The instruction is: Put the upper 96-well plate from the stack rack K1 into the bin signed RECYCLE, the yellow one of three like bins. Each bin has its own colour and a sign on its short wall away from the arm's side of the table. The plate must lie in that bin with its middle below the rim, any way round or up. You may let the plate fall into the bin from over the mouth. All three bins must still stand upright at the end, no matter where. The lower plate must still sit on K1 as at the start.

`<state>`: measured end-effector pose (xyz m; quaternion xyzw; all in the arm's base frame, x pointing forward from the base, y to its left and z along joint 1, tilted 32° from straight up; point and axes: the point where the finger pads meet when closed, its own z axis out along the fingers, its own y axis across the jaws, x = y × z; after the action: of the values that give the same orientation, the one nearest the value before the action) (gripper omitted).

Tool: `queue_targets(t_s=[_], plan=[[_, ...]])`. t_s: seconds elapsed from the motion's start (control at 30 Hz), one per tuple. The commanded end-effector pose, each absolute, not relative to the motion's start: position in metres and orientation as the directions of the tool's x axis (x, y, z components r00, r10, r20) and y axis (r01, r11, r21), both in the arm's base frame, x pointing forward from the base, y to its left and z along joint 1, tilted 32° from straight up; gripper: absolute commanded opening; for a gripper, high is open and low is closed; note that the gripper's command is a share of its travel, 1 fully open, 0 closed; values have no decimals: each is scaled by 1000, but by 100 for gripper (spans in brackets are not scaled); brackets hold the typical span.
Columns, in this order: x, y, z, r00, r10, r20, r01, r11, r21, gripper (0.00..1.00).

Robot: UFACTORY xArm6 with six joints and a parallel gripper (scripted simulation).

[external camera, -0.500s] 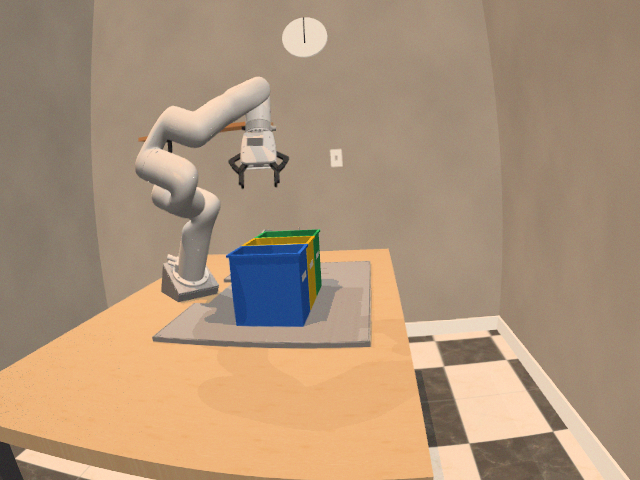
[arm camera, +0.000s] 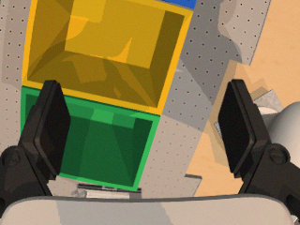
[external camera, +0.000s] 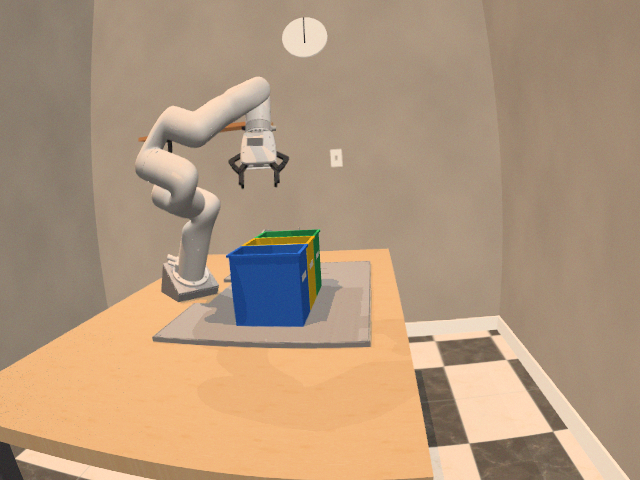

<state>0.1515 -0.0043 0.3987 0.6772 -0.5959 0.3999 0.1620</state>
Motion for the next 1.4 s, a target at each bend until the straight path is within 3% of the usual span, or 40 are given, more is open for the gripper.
queue_targets(t_s=[0.0, 0.4, 1.37], plan=[[152, -4, 399, -30, -678, 734, -937, -237, -258, 100], [165, 45, 389, 196, -626, 755, -897, -426, -120, 100], [189, 153, 345, 533, -452, 715, -724, -681, 110, 100]])
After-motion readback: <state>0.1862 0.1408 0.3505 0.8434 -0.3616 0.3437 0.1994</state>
